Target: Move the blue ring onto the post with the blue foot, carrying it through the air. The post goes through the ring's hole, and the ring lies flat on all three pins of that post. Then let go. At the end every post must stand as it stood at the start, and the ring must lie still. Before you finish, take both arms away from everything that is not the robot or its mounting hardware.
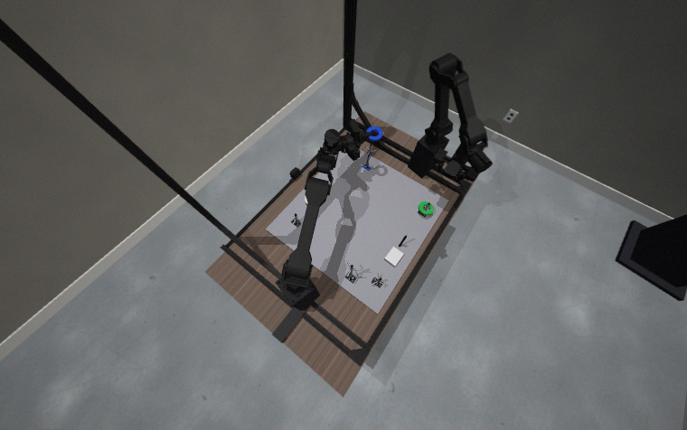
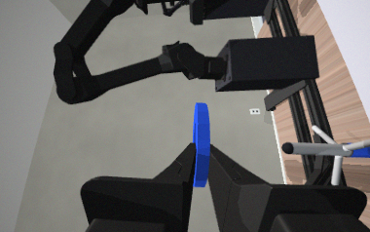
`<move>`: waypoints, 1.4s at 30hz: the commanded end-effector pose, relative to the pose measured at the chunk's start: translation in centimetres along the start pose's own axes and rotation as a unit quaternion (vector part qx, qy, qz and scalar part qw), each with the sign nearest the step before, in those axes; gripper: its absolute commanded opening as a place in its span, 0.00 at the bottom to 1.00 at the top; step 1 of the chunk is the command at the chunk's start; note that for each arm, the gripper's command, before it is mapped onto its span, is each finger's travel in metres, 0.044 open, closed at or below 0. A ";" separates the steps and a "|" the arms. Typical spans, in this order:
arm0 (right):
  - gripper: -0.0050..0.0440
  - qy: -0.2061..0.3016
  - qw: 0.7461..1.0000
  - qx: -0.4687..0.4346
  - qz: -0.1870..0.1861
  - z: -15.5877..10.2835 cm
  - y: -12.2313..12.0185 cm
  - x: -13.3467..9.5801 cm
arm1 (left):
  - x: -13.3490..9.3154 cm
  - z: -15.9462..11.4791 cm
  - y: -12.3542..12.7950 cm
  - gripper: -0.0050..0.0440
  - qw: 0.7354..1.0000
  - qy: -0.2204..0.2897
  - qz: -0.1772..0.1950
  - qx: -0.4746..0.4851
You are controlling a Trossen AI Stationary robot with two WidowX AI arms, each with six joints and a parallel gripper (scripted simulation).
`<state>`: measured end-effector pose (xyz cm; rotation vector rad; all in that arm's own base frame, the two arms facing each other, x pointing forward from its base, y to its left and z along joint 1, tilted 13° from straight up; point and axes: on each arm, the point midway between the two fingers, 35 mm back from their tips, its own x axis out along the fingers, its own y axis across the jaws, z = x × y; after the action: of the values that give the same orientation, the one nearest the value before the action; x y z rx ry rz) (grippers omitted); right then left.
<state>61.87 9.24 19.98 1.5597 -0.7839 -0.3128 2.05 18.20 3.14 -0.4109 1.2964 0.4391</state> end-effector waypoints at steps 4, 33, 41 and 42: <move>0.10 -0.014 1.000 -0.004 -0.006 -0.1 -1.0 -0.6 | 0.0 0.0 0.0 0.92 1.000 -0.001 -0.001 -0.002; 0.10 -0.014 1.000 -0.004 -0.006 -0.1 -9.4 -0.7 | 0.0 0.0 0.0 0.92 1.000 -0.001 -0.001 -0.002; 0.10 -0.014 1.000 -0.004 -0.006 -0.1 -9.4 -0.7 | 0.0 0.0 0.0 0.92 1.000 -0.001 -0.001 -0.002; 0.10 -0.014 1.000 -0.003 -0.006 -0.1 -9.4 -0.7 | 0.0 0.0 0.0 0.92 1.000 -0.001 -0.001 -0.002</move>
<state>64.15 9.43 11.44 1.5568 -0.8007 -0.3446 2.05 18.20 3.14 -0.4108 1.2964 0.4393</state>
